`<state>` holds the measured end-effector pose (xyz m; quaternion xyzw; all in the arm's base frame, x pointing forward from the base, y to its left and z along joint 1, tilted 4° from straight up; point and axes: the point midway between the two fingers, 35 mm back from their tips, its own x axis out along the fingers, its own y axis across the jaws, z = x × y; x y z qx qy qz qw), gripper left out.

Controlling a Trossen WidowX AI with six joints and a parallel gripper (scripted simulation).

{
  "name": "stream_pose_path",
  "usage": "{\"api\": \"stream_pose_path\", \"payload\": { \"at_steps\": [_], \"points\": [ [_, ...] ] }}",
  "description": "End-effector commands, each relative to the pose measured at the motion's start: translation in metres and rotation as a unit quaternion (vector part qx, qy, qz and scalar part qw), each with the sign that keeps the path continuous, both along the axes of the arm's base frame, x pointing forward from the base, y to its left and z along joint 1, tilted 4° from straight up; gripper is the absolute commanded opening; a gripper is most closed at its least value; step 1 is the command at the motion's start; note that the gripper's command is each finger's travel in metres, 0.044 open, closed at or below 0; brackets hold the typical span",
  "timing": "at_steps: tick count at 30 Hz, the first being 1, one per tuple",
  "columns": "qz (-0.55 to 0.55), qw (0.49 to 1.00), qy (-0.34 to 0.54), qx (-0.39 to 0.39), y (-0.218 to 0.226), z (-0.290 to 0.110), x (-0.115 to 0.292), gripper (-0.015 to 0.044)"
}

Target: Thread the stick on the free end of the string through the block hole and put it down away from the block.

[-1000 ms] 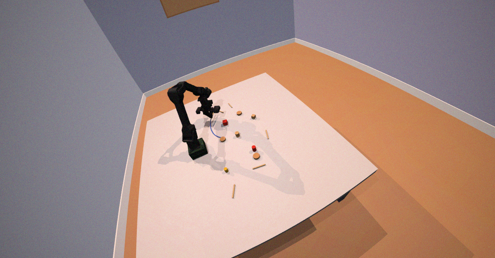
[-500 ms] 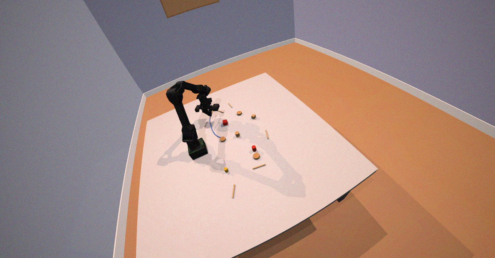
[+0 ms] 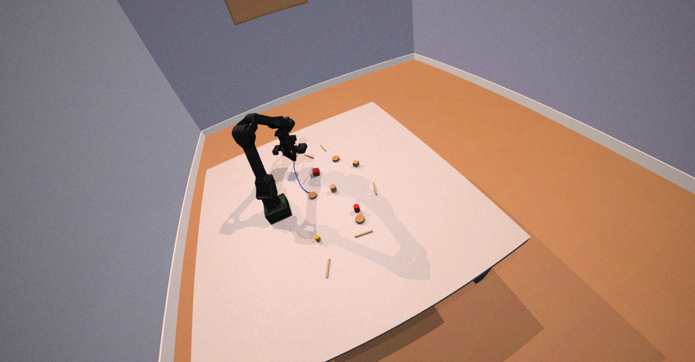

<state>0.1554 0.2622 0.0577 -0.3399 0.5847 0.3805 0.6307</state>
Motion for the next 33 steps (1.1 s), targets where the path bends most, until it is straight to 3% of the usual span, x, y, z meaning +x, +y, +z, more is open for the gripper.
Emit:
{"api": "stream_pose_path", "payload": {
  "at_steps": [1,33],
  "points": [
    [0.0,1.0,-0.001,0.003,-0.002,0.001,0.0,0.0],
    [-0.002,0.998,-0.021,0.053,-0.03,0.034,0.006,0.0]
  ]
}}
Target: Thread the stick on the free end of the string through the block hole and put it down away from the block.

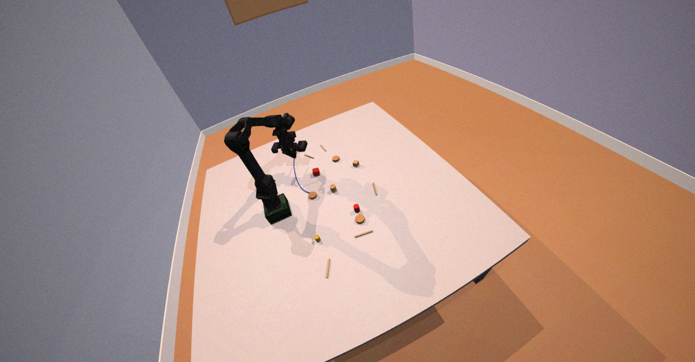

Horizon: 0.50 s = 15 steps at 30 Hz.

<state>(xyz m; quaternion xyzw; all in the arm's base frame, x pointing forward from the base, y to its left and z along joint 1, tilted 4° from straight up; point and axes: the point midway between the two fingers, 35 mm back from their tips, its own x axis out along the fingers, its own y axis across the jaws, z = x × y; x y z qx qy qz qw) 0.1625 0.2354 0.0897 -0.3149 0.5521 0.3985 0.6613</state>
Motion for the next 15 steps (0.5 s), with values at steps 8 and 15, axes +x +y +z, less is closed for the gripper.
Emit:
{"api": "stream_pose_path", "payload": {
  "at_steps": [8,15],
  "points": [
    [0.002,1.0,-0.006,0.017,-0.011,0.01,-0.001,0.0],
    [0.002,1.0,-0.012,0.028,-0.018,0.016,-0.001,0.0]
  ]
}}
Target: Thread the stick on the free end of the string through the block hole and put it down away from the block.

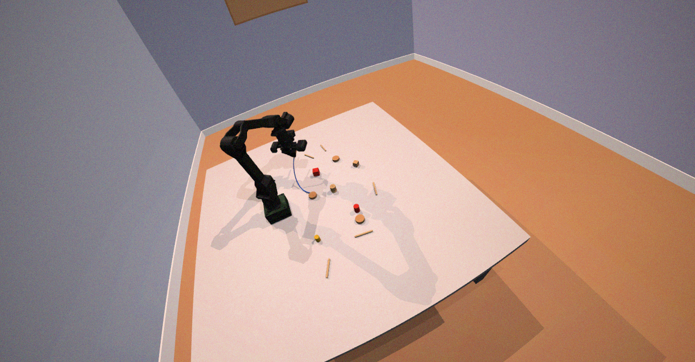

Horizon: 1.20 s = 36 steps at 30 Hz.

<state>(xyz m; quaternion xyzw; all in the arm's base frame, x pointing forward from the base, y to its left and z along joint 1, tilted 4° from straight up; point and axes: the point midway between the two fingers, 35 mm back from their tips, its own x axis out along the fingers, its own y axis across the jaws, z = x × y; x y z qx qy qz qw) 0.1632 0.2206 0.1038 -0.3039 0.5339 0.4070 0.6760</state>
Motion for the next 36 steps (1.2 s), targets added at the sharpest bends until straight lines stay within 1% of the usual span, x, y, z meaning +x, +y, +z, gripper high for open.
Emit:
{"api": "stream_pose_path", "payload": {
  "at_steps": [1,36],
  "points": [
    [0.002,1.0,0.0,0.006,-0.005,0.003,-0.002,0.0],
    [0.002,0.997,-0.043,0.059,-0.041,0.028,-0.006,0.0]
  ]
}}
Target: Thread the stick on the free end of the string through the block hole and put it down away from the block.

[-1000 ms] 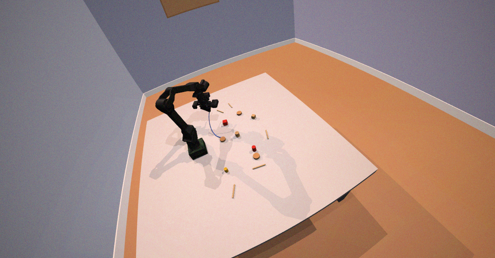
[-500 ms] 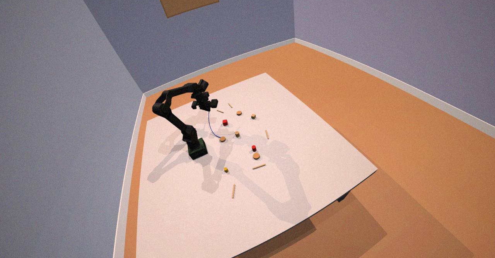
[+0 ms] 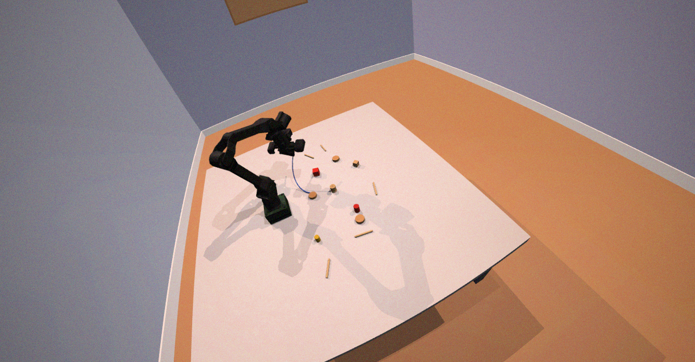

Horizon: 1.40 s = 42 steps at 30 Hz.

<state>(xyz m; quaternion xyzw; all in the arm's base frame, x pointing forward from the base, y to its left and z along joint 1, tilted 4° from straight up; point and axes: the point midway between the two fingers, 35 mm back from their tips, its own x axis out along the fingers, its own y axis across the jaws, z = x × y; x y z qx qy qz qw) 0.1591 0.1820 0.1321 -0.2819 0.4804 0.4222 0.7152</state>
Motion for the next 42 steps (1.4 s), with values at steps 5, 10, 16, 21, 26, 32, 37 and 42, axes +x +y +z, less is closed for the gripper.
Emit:
{"api": "stream_pose_path", "payload": {
  "at_steps": [5,10,16,21,26,32,37,42],
  "points": [
    [0.027,1.0,-0.001,-0.002,-0.002,0.0,0.005,0.0],
    [0.063,0.998,-0.003,-0.006,-0.001,0.0,0.015,0.0],
    [0.112,0.994,-0.005,-0.01,-0.001,0.001,0.026,0.0],
    [0.153,0.988,-0.008,-0.011,-0.002,0.002,0.036,0.0],
    [0.192,0.981,-0.013,-0.009,-0.003,0.002,0.046,0.0],
    [0.227,0.974,-0.017,-0.006,-0.004,0.002,0.055,0.0],
    [0.247,0.969,-0.019,-0.01,-0.005,0.003,0.06,0.0],
    [0.286,0.958,-0.021,-0.015,-0.008,0.003,0.069,0.0]
  ]
}}
